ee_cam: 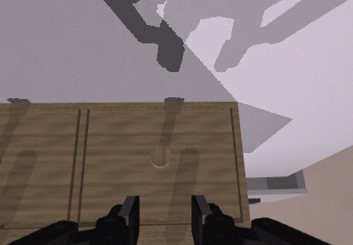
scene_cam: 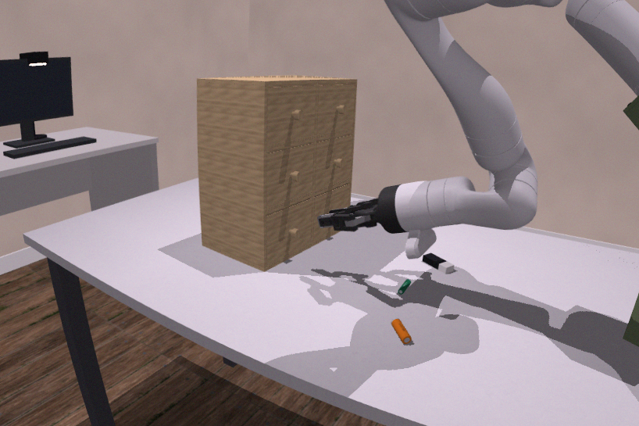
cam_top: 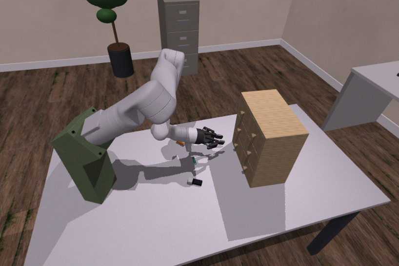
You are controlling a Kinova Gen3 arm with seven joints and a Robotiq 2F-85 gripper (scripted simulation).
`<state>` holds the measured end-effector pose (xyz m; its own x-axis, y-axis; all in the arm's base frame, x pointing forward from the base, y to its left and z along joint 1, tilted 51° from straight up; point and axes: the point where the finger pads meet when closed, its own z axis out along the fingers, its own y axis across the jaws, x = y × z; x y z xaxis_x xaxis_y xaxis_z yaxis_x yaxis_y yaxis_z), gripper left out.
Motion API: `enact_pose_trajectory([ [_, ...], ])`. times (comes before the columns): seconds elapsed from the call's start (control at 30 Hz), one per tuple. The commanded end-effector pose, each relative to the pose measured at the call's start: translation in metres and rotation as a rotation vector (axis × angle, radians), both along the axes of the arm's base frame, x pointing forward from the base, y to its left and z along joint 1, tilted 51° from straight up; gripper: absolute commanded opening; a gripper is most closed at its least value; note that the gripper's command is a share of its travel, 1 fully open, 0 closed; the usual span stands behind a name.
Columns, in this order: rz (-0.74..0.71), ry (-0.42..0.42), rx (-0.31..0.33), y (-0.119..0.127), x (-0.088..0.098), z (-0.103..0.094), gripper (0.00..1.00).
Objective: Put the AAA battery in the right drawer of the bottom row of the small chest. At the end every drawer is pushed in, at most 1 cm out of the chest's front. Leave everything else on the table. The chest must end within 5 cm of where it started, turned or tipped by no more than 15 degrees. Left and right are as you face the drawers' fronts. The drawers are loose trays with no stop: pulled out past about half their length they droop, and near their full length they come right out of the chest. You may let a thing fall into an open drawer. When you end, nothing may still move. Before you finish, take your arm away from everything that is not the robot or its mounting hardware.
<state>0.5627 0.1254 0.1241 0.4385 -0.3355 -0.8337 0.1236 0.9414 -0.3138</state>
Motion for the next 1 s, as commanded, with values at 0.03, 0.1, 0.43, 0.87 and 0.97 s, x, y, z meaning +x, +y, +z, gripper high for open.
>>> enact_pose_trajectory([
  [0.03,-0.008,-0.001,-0.005,-0.009,0.002,0.002,0.33],
  [0.1,-0.008,-0.001,-0.005,-0.014,0.003,0.003,0.33],
  [0.43,-0.008,-0.001,-0.005,-0.029,0.007,0.008,0.33],
  [0.87,-0.008,-0.001,-0.005,-0.052,0.014,0.014,0.33],
  [0.97,-0.008,-0.001,-0.005,-0.054,0.015,0.015,0.33],
])
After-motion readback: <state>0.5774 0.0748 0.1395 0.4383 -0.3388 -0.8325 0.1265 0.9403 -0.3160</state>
